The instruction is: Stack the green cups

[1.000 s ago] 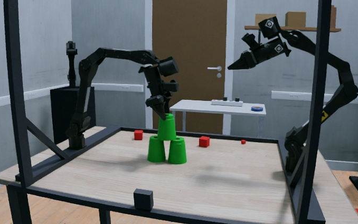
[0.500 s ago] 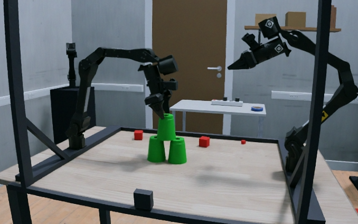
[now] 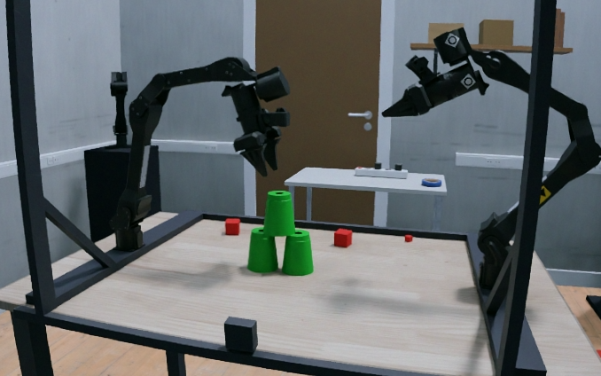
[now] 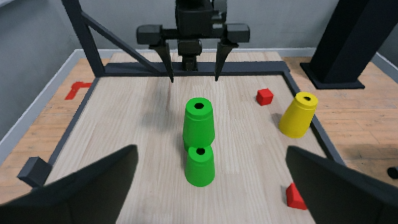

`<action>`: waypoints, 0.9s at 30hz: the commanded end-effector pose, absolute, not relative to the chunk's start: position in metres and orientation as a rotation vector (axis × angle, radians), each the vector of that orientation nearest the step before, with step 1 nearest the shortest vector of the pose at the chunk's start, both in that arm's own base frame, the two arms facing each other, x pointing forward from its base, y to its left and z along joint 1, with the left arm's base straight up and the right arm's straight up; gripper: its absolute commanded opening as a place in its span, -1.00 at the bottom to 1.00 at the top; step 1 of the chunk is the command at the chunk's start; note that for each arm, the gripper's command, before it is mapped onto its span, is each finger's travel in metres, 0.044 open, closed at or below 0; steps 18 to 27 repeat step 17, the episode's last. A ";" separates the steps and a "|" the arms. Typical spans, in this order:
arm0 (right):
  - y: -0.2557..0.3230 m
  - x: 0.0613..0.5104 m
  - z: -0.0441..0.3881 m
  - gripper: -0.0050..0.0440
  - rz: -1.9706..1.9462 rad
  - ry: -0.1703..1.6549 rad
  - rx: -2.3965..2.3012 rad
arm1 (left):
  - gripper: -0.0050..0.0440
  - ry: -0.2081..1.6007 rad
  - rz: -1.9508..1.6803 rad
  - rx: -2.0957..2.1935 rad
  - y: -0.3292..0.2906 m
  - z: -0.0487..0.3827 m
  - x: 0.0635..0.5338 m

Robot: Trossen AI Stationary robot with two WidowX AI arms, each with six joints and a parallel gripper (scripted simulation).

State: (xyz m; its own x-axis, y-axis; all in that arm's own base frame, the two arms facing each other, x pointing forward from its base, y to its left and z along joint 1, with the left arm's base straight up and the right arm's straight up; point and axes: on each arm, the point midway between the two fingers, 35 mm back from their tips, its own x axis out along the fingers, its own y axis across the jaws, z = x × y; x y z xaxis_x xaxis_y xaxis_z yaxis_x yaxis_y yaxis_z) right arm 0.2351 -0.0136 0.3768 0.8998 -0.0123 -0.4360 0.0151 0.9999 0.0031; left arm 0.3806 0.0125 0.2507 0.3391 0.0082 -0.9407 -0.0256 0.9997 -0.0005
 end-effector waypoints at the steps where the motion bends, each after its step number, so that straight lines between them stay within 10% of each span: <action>1: -0.014 0.231 0.388 0.84 -0.017 0.419 -0.002 | 0.84 1.186 0.026 -0.017 0.011 0.265 0.380; 27: -0.014 0.231 0.388 0.84 -0.017 0.419 -0.002 | 0.84 1.196 0.025 -0.017 0.012 0.261 0.379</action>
